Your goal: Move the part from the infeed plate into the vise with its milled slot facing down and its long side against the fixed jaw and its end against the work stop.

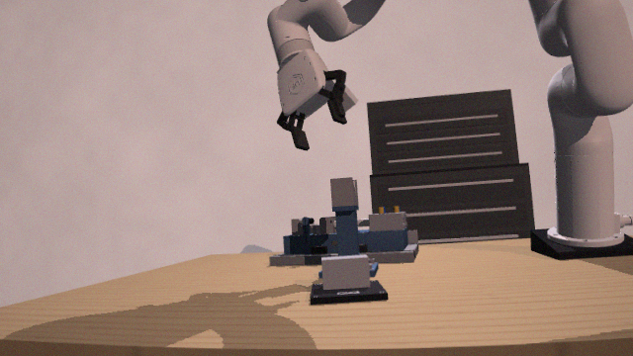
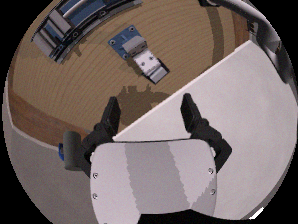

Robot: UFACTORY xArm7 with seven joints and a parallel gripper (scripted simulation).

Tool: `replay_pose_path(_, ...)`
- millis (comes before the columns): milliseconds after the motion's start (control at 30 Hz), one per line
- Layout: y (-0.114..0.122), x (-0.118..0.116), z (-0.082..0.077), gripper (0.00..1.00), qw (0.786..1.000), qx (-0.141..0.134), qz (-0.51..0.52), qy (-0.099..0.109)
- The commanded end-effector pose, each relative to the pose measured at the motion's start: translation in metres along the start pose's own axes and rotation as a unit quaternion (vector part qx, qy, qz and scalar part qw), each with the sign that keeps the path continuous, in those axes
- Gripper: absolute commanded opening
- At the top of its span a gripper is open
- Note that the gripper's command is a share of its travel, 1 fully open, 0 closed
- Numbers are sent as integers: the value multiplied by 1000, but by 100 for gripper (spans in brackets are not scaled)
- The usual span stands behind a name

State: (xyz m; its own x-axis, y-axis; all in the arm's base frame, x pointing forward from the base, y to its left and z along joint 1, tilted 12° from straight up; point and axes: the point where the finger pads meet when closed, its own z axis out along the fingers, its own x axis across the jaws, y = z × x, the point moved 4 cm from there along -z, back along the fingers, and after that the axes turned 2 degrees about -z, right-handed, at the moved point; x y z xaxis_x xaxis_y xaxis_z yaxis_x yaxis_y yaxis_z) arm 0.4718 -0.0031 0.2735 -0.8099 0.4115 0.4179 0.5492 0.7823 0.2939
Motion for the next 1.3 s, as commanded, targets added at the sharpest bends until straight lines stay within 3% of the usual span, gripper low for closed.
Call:
replay_pose_path(0,16,10,4,100,999,11,-32,-17)
replay_pose_path(233,16,10,4,100,999,11,-32,-17)
replay_pose_path(267,39,29,14,100,994,33,-91,-43)
replay_pose_path(633,39,29,14,100,994,33,-91,-43)
replay_pose_path(667,58,47,23,100,986,53,-144,-67)
replay_pose_path(1033,58,47,23,100,986,53,-144,-67)
replay_pose_path(1067,74,64,31,100,975,70,-192,-88)
replay_pose_path(1133,74,64,31,100,975,70,-192,-88)
replay_pose_path(1167,87,79,38,100,963,84,-233,-105)
replay_pose_path(1267,96,92,44,100,952,95,-266,-119)
